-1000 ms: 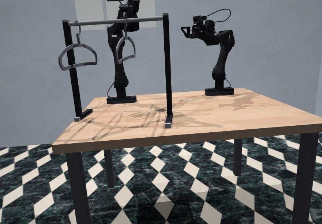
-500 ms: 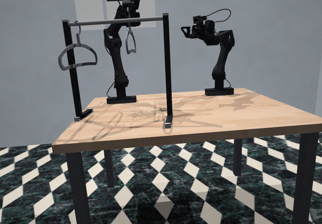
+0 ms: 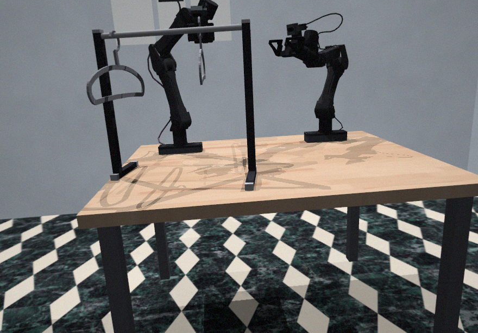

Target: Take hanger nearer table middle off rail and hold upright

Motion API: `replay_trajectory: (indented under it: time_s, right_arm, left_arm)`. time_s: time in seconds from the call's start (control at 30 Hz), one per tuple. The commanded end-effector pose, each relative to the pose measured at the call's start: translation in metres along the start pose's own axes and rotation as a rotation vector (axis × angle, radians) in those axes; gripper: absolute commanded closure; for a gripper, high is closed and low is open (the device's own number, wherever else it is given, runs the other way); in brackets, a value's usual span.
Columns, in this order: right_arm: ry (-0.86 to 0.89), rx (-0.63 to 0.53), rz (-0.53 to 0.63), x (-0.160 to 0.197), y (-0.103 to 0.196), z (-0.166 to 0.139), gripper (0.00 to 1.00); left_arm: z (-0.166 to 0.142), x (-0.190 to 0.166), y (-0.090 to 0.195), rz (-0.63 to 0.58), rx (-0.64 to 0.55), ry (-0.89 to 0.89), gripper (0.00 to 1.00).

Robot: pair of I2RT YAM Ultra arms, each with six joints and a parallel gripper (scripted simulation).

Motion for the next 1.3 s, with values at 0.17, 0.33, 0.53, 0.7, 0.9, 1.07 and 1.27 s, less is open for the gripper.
replay_trajectory:
  time_s: [0.17,0.33,0.53,0.7,0.9,1.07,1.27]
  right_arm:
    - [-0.070,-0.023,-0.138,-0.016,0.022,0.003,1.00]
    - [-0.074,-0.030,-0.163,-0.016,0.023,0.004,1.00]
    - [-0.075,-0.030,-0.166,-0.016,0.022,0.004,1.00]
    - [-0.075,-0.030,-0.166,-0.016,0.022,0.004,1.00]
    - [-0.075,-0.030,-0.166,-0.016,0.022,0.004,1.00]
    - [-0.075,-0.030,-0.166,-0.016,0.022,0.004,1.00]
    - [-0.079,-0.030,-0.159,-0.017,0.022,0.003,1.00]
  left_arm:
    - [0.006,-0.003,-0.003,-0.013,-0.026,0.002,0.00]
    - [0.007,-0.006,-0.003,-0.027,-0.026,0.000,0.00]
    - [-0.003,-0.006,0.007,-0.051,0.121,0.011,0.00]
    - [0.007,-0.007,0.013,-0.057,0.143,0.008,0.00]
    - [0.015,-0.006,0.013,-0.049,0.113,-0.001,0.00]
    - [0.015,-0.006,0.013,-0.049,0.113,-0.001,0.00]
    - [0.006,-0.005,0.011,-0.049,0.133,0.013,0.00]
Point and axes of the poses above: on each arm, the point where the finger pads meet when closed, its own y axis back along the fingers, its own x axis across the jaws, z = x × y, the point moved 3 cm from there along y, back along the fingers, and after that the axes turned 12 degrees about y, right-handed, at the moved point
